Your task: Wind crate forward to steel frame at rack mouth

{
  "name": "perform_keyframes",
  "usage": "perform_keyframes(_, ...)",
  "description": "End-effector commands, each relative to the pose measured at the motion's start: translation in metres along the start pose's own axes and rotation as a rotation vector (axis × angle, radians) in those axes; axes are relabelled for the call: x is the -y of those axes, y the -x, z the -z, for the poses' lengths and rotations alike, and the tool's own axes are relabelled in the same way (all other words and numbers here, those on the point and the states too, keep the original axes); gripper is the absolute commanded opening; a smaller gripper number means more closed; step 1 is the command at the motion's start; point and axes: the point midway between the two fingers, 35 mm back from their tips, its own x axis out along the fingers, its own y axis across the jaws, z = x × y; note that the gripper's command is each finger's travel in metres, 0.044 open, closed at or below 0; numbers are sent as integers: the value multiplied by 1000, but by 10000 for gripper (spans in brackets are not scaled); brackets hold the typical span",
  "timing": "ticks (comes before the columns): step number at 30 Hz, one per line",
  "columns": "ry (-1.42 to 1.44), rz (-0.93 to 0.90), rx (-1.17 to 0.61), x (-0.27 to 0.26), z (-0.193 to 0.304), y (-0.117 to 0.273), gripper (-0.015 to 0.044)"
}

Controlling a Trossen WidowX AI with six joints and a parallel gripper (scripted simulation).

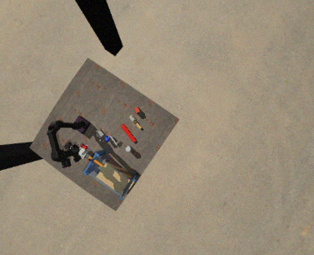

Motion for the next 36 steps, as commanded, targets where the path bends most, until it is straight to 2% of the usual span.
perform_keyframes(1, -383, 1, -4, -3, -11, -4, 210)
perform_keyframes(10, -1144, 5, -6, -9, -32, -12, 440)
perform_keyframes(36, -1159, 5, -6, -8, -32, -19, 440)
